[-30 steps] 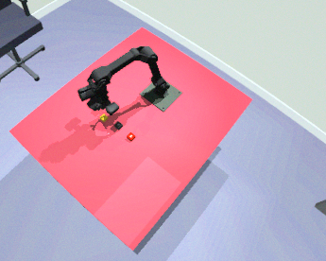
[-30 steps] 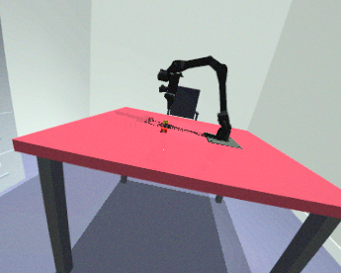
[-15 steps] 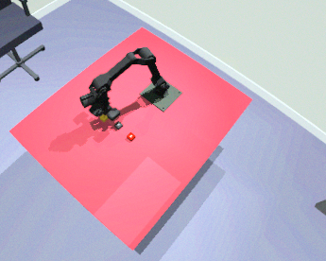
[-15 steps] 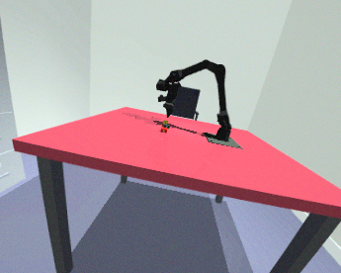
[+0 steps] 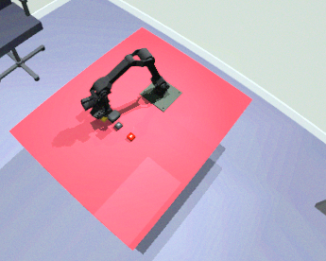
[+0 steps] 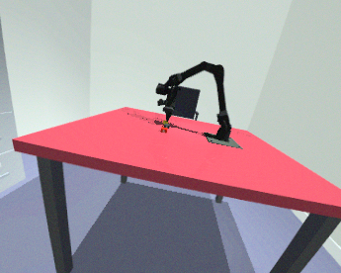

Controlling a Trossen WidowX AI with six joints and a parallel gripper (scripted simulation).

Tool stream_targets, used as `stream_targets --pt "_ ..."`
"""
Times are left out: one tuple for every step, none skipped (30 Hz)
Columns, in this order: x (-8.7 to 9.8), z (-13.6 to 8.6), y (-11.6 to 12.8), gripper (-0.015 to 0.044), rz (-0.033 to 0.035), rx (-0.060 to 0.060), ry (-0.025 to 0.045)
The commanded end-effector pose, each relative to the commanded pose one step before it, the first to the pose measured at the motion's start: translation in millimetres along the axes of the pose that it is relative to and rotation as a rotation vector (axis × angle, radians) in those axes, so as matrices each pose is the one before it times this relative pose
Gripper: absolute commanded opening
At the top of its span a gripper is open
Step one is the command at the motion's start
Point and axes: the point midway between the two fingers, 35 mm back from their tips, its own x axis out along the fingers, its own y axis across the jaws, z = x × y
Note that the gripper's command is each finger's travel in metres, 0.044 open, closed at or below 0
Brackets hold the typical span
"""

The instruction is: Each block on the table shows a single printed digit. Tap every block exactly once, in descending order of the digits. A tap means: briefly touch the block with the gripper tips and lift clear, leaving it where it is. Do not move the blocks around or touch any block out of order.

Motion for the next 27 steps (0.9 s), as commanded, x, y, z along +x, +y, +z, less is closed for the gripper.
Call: stream_targets --pt "3.61 -1.56 0.22 0.0020 0.00029 -0.0033 0.00379" --pt "0.00 0.00 0.00 0.0020 0.00000 0.0000 0.00000" --pt "0.00 0.00 0.00 0.0020 0.00000 0.0000 0.00000" --pt "-5.11 1.27 -0.16 0.0020 -0.00018 0.0031 -0.00322" --pt "-6.48 -0.09 -0.03 0.0020 0.00004 -0.0008 0.00080" --pt "-9.77 -0.40 0.04 0.0020 0.00006 -0.0012 0.00122" --pt "-6.54 -0.45 0.08 0.0020 0.00005 -0.0008 0.00083" --pt "-2.18 -0.18 0.04 0.0020 0.00002 -0.0003 0.00028" --pt "0.00 0.00 0.00 0.0020 0.00000 0.0000 0.00000" --pt "0.00 0.00 0.00 0.0020 0.00000 0.0000 0.00000" --pt "0.00 0.00 0.00 0.0020 0.00000 0.0000 0.00000" --pt "0.00 0.00 0.00 0.0020 0.00000 0.0000 0.00000" --pt "-0.72 0.66 2.92 0.0046 0.00024 0.0000 -0.00012" --pt "-2.15 1.81 8.77 0.0072 0.00074 0.0000 -0.00035" --pt "-3.57 2.49 14.67 0.0099 0.00126 0.0000 -0.00052" --pt "-4.28 2.12 17.73 0.0125 0.00155 0.0000 -0.00051" --pt "-4.26 1.16 17.74 0.0151 0.00158 0.0000 -0.00039" --pt "-4.23 0.21 17.69 0.0178 0.00160 0.0000 -0.00027" --pt "-4.20 -0.74 17.60 0.0204 0.00162 0.0000 -0.00015" --pt "-3.49 -1.34 14.61 0.0230 0.00136 0.0000 -0.00003" --pt "-3.83 -2.23 15.97 0.0256 0.00150 0.0000 0.00007" --pt "-3.94 -3.13 16.33 0.0283 0.00154 0.0000 0.00018" --pt "-3.94 -3.98 16.19 0.0309 0.00154 0.0000 0.00029" --pt "-3.91 -4.79 15.86 0.0335 0.00152 0.0000 0.00041" --pt "-3.87 -5.57 15.49 0.0361 0.00148 0.0000 0.00052" --pt "-3.84 -6.33 15.09 0.0387 0.00144 0.0000 0.00062" --pt "-3.81 -7.06 14.64 0.0400 0.00140 0.0000 0.00073"
